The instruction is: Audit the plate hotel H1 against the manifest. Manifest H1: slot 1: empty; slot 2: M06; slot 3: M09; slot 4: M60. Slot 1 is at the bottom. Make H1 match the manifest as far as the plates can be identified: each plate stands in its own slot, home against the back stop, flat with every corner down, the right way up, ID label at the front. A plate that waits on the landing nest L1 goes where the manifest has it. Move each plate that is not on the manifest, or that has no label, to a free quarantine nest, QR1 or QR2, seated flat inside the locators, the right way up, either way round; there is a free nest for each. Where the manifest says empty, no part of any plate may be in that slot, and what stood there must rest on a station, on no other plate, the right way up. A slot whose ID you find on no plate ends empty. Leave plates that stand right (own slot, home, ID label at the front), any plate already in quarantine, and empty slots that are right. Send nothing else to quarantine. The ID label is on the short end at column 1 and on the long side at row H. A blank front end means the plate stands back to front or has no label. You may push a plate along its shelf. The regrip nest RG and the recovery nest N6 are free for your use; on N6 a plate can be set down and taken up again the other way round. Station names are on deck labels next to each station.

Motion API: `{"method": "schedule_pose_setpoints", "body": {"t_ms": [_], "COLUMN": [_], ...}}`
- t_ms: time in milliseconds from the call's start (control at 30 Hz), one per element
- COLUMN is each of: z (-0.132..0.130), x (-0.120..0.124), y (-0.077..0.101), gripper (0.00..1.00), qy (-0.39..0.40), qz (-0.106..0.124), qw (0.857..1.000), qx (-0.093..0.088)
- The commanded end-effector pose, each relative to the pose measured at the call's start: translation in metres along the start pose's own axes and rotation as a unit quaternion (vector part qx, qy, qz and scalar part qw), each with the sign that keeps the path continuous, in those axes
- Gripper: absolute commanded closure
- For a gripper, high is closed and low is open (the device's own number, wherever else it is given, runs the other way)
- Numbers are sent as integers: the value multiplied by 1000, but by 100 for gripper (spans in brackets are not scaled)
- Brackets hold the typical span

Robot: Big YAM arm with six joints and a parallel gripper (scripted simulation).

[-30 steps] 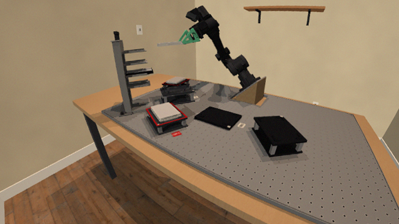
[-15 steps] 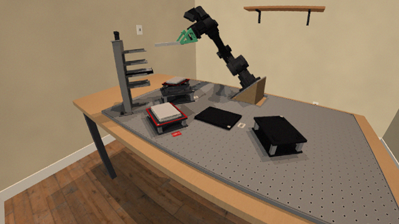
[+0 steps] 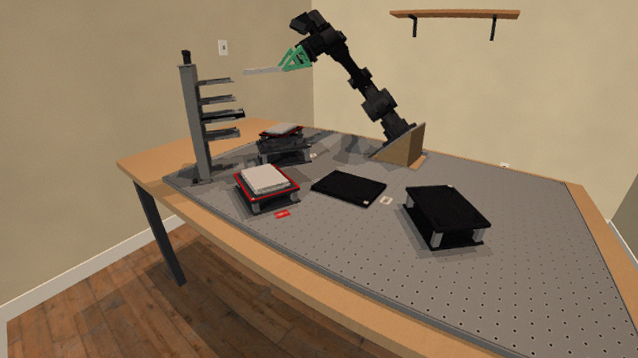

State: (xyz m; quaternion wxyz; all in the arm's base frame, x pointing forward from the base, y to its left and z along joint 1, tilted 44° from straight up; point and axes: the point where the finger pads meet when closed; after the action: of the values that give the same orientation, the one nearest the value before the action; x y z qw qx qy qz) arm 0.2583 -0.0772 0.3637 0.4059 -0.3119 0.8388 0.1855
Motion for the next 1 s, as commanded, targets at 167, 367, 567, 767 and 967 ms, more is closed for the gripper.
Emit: {"method": "schedule_pose_setpoints", "body": {"t_ms": [167, 367, 567, 767, 967], "z": [-13, -1, -15, -15, -17], "x": [-22, -9, -29, -32, -36], "y": [-9, -14, -18, -23, -26], "gripper": [14, 14, 14, 14, 14], "qy": [-13, 3, -15, -15, -17], "qz": [-5, 1, -7, -8, -9], "qw": [1000, 1000, 1000, 1000, 1000], "qx": [9, 5, 10, 11, 12]}}
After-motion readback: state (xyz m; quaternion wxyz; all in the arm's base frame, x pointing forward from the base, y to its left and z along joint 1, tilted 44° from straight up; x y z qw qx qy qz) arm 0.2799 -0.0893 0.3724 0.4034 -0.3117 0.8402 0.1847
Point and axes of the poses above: the point where the finger pads meet when closed, its own y axis back along the fingers, its own z axis across the jaws, x = y × z, and after that the axes turned 1 degree about y, right-handed
